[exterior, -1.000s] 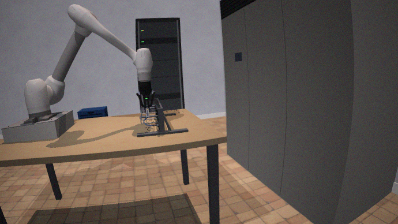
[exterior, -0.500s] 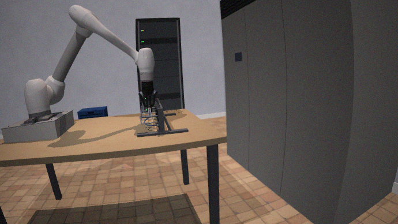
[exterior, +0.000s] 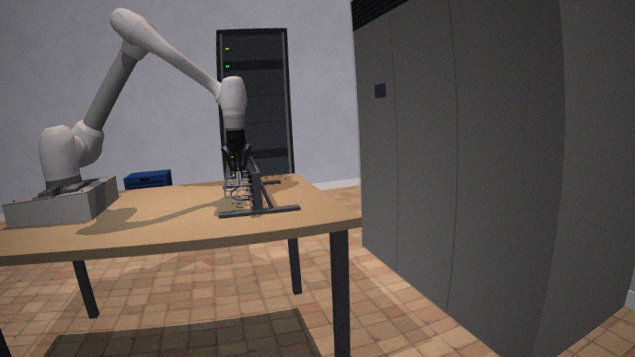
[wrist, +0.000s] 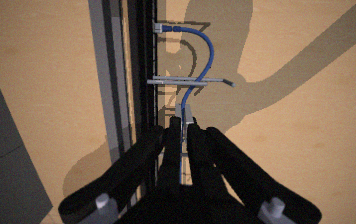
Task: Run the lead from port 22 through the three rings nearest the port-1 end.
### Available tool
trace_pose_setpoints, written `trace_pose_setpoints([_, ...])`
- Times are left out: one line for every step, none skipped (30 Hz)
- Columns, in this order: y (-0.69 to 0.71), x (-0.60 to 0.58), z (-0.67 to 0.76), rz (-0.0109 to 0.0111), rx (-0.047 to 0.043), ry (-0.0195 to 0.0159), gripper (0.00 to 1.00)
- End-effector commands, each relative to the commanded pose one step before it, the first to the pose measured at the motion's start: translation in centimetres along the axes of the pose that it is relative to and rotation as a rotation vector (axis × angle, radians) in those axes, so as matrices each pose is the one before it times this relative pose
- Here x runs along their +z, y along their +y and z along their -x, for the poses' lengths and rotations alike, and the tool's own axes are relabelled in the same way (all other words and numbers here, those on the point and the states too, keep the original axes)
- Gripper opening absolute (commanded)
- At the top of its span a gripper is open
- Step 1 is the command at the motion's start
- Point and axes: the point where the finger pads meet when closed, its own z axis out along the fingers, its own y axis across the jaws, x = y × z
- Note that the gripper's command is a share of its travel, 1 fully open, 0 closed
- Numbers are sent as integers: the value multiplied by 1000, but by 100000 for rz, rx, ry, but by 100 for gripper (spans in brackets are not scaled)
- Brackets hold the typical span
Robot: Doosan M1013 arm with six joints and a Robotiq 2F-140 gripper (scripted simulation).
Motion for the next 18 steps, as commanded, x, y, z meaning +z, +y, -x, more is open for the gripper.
trace_pose_setpoints([-33, -23, -35, -89, -35, 42, 0])
trace_pose_setpoints([0, 0, 0, 0, 0, 0, 0])
trace_pose_setpoints([0, 0, 0, 0, 0, 0, 0])
trace_pose_setpoints([0, 0, 0, 0, 0, 0, 0])
trace_pose_setpoints([0, 0, 0, 0, 0, 0, 0])
trace_pose_setpoints([0, 0, 0, 0, 0, 0, 0])
trace_pose_setpoints([0, 0, 0, 0, 0, 0, 0])
trace_pose_setpoints([0, 0, 0, 0, 0, 0, 0])
trace_pose_setpoints([0, 0, 0, 0, 0, 0, 20])
trace_pose_setpoints([0, 0, 0, 0, 0, 0, 20])
trace_pose_setpoints([0, 0, 0, 0, 0, 0, 20])
trace_pose_setpoints([0, 0, 0, 0, 0, 0, 20])
trace_pose_setpoints([0, 0, 0, 0, 0, 0, 20])
trace_pose_setpoints([0, 0, 0, 0, 0, 0, 20])
trace_pose_setpoints([0, 0, 0, 0, 0, 0, 20])
trace_pose_setpoints([0, 0, 0, 0, 0, 0, 20])
trace_pose_setpoints([0, 0, 0, 0, 0, 0, 20])
trace_pose_setpoints([0, 0, 0, 0, 0, 0, 20])
